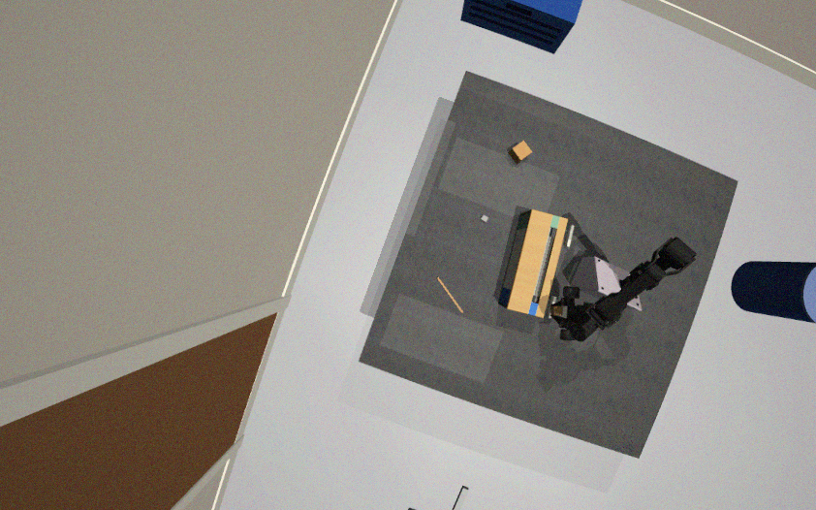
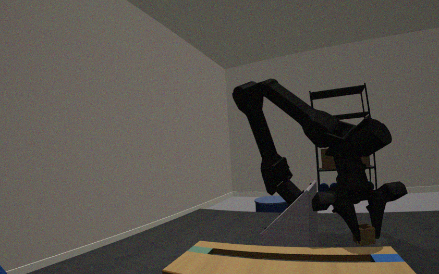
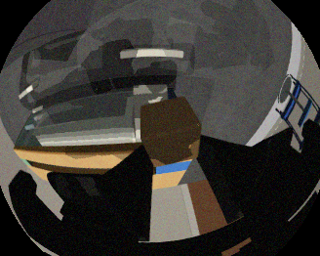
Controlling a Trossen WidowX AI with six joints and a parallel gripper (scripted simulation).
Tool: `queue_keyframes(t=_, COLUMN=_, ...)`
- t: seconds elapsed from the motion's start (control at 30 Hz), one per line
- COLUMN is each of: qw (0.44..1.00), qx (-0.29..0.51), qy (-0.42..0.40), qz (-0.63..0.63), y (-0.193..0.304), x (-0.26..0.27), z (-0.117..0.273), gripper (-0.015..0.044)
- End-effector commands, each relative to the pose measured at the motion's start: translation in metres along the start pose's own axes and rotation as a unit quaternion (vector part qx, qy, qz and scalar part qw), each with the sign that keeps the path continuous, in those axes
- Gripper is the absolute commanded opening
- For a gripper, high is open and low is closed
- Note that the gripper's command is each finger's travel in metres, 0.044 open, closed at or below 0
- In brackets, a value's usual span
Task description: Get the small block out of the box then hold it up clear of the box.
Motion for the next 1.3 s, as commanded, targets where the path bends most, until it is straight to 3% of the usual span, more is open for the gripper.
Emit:
queue_keyframes(t=0.0, qw=1.0, qx=0.0, qy=0.01, qz=0.027, y=0.0, x=0.008, z=0.008, gripper=0.0)
queue_keyframes(t=0.43, qw=0.992, qx=0.02, qy=0.04, qz=0.12, y=0.005, x=0.034, z=0.037, gripper=0.0)
queue_keyframes(t=1.27, qw=0.992, qx=0.021, qy=0.04, qz=0.121, y=0.005, x=0.034, z=0.038, gripper=0.0)
Point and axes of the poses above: the point midway between the two fingers, 35 mm back from their tips, its own z axis back along the fingers, its own x axis across the jaws, y = z × x, the point moved 2 cm from there along z, back along the fingers, and after that the axes turned 4 degrees about z, right-handed, at the moved point
